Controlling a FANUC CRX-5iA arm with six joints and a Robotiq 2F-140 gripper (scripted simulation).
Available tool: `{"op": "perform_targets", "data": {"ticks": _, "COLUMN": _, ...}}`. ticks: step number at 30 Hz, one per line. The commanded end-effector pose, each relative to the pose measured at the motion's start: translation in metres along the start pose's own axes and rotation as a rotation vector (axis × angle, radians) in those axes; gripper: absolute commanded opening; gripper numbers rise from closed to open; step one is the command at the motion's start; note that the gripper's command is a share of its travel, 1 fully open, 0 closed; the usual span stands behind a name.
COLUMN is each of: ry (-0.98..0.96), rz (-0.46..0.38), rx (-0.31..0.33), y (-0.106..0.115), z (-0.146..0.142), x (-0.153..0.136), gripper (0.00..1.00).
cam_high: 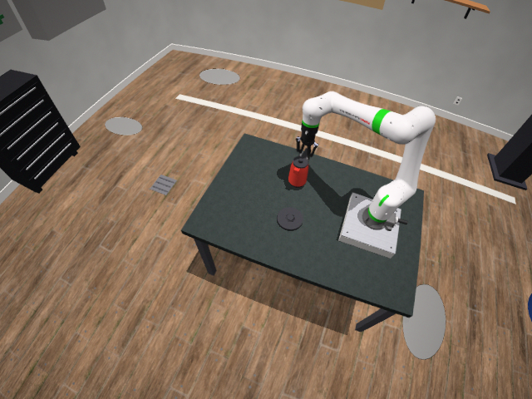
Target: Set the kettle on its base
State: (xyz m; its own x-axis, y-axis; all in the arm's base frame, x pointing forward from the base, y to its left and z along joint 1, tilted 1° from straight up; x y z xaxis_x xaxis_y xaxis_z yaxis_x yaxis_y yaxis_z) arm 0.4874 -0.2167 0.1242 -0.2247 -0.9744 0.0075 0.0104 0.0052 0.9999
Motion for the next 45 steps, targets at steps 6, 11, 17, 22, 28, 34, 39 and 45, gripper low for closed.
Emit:
{"op": "perform_targets", "data": {"ticks": 6, "ry": 0.0, "rz": 0.0, "rx": 0.0, "y": 0.01, "z": 0.0, "x": 0.0, "gripper": 0.0}}
{"op": "perform_targets", "data": {"ticks": 11, "ry": 0.0, "rz": 0.0, "rx": 0.0, "y": 0.016, "z": 0.0, "x": 0.0, "gripper": 0.0}}
{"op": "perform_targets", "data": {"ticks": 17, "ry": 0.0, "rz": 0.0, "rx": 0.0, "y": 0.019, "z": 0.0, "x": 0.0, "gripper": 0.0}}
{"op": "perform_targets", "data": {"ticks": 22, "ry": 0.0, "rz": 0.0, "rx": 0.0, "y": 0.019, "z": 0.0, "x": 0.0, "gripper": 0.0}}
{"op": "perform_targets", "data": {"ticks": 28, "ry": 0.0, "rz": 0.0, "rx": 0.0, "y": 0.019, "z": 0.0, "x": 0.0, "gripper": 0.0}}
{"op": "perform_targets", "data": {"ticks": 34, "ry": 0.0, "rz": 0.0, "rx": 0.0, "y": 0.019, "z": 0.0, "x": 0.0, "gripper": 0.0}}
{"op": "perform_targets", "data": {"ticks": 39, "ry": 0.0, "rz": 0.0, "rx": 0.0, "y": 0.019, "z": 0.0, "x": 0.0, "gripper": 0.0}}
{"op": "perform_targets", "data": {"ticks": 45, "ry": 0.0, "rz": 0.0, "rx": 0.0, "y": 0.019, "z": 0.0, "x": 0.0, "gripper": 0.0}}
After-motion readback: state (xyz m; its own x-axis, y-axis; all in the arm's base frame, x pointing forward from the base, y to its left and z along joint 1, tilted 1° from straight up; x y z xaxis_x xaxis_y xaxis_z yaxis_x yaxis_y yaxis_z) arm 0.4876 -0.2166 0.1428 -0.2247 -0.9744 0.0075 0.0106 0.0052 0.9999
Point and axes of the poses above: the point where the finger pads meet when closed, its own y axis back along the fingers, its own z axis across the jaws, x = y × z, the point moved 2 cm from there along y, back along the fingers, and after that the axes turned 4 degrees about -y, right-handed, at the moved point
